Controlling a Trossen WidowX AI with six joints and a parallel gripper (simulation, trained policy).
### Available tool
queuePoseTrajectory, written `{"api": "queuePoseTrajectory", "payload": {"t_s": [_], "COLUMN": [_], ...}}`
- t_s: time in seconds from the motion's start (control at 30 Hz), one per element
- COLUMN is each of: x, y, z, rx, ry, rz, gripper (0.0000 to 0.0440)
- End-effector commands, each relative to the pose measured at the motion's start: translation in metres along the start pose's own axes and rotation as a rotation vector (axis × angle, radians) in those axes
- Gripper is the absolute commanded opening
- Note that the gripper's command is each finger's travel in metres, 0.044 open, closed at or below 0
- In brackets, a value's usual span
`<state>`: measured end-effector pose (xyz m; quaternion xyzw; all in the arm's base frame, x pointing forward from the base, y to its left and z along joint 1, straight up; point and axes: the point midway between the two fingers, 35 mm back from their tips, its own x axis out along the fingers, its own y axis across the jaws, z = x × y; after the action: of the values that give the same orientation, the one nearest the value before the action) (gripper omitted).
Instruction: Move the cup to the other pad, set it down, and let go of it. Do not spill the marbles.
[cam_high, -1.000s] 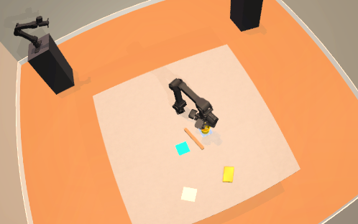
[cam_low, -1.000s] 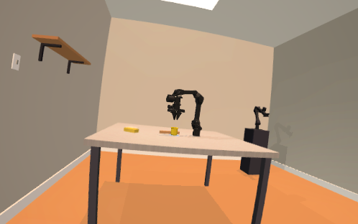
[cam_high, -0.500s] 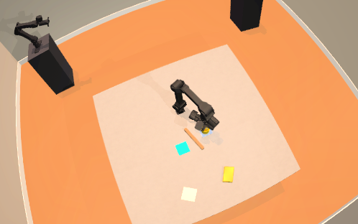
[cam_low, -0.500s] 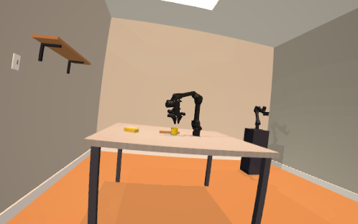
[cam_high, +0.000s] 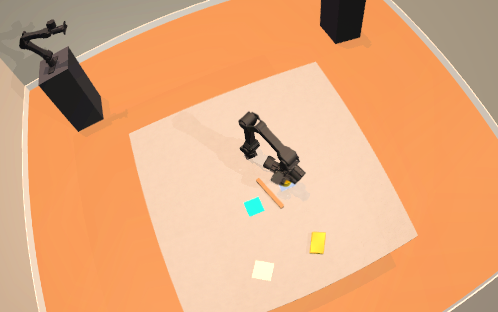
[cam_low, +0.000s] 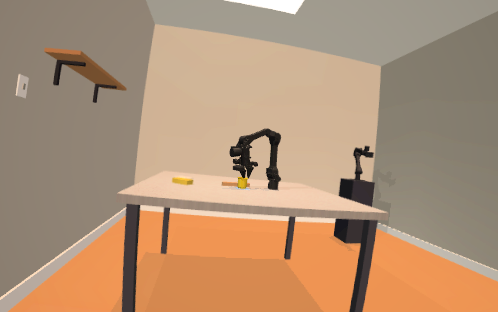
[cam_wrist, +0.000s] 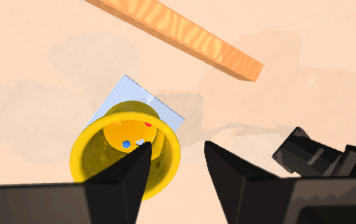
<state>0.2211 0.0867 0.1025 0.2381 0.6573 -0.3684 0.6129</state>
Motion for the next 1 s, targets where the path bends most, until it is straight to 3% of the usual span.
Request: {"api": "queuePoseTrajectory", "payload": {"t_s": [0.0,0.3,0.53,0.6,0.97], "x": [0.012,0.038,0.045,0.043,0.021], "y": [0.0,0.002,0.003,0.002,0.0], "z": [0.0,-0.002,0.001,0.002,0.008], "rx": [-0.011,-0.063,-0.106,-0.113,-0.079], "ry": [-0.004,-0.002,-0.017,-0.022,-0.027], "rz": [-0.017,-0.026,-0.014,-0.007,0.048], "gripper": [0.0198,0.0191,0.0027,0.0,0.0]}}
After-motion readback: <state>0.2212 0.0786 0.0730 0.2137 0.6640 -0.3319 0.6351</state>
